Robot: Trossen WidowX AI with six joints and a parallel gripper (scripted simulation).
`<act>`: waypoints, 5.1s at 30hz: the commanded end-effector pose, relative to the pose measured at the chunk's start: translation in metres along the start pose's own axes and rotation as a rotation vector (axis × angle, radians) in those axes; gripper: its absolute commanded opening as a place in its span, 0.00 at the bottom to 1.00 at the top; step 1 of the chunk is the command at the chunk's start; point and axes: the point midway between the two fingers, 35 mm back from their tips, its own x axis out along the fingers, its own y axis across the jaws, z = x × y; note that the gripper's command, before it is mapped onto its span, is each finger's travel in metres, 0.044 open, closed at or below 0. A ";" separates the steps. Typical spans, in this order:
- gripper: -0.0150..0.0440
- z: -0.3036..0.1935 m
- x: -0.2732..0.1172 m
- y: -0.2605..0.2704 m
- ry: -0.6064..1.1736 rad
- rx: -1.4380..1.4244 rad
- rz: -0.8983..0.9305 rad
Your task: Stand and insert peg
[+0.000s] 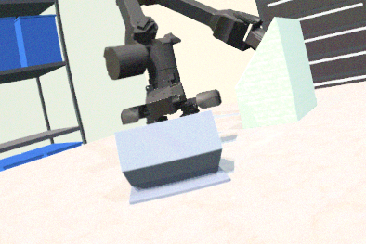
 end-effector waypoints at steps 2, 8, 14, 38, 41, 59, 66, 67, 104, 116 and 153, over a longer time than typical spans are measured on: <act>0.41 0.001 0.000 0.000 -0.004 -0.005 0.002; 0.34 0.001 0.000 0.000 -0.004 -0.005 0.002; 0.34 0.000 0.000 0.000 -0.009 -0.003 0.001; 0.34 -0.009 -0.013 0.000 -0.215 -0.001 0.000; 0.34 -0.010 -0.015 0.000 -0.241 -0.001 0.000; 0.34 -0.019 -0.023 0.000 -0.397 -0.002 0.000; 0.34 -0.023 -0.026 0.000 -0.458 -0.002 0.000; 0.34 -0.023 -0.026 0.000 -0.466 -0.002 0.000; 0.34 -0.046 -0.037 0.000 -0.785 -0.005 0.001; 0.34 -0.054 -0.038 0.000 -0.889 -0.006 0.001; 0.34 -0.078 -0.039 0.001 -1.208 -0.008 0.004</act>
